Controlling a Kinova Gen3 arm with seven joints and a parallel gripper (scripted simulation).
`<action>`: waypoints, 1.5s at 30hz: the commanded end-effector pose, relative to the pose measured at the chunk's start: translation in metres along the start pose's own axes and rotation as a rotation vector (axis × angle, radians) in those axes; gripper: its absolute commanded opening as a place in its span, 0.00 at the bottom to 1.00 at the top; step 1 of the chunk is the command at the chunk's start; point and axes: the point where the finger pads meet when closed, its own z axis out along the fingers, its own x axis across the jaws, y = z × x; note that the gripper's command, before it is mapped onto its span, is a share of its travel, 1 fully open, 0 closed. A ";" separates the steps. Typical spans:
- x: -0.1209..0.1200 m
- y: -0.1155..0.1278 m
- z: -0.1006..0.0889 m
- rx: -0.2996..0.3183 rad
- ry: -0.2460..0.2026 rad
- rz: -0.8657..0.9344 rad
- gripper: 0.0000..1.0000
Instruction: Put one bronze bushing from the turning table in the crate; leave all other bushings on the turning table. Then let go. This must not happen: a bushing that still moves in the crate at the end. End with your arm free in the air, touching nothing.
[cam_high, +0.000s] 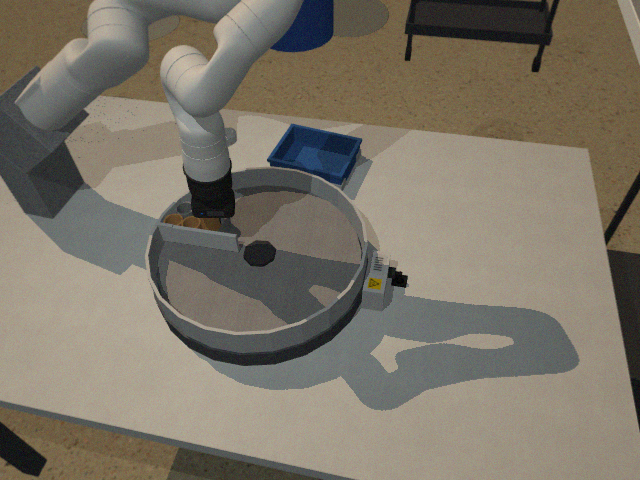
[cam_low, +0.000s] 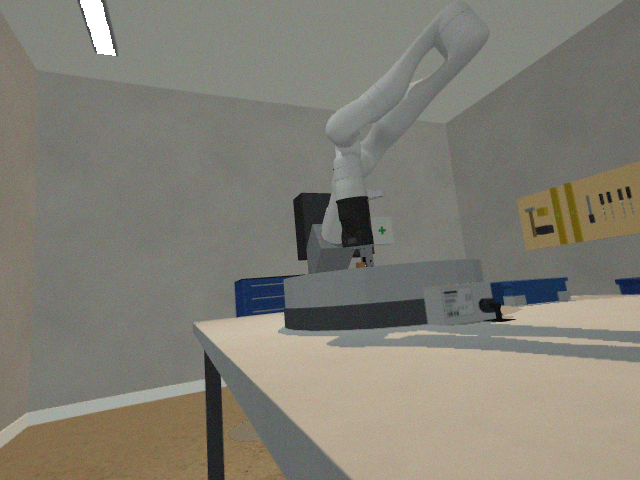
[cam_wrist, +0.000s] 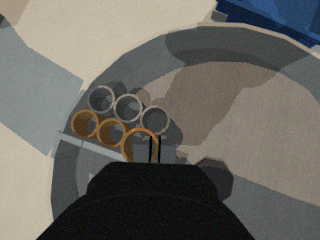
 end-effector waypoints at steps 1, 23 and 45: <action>0.000 0.000 -0.004 -0.012 0.010 0.000 0.00; -0.004 -0.002 -0.006 -0.114 0.088 0.007 0.00; -0.004 -0.002 -0.006 -0.114 0.088 0.007 0.00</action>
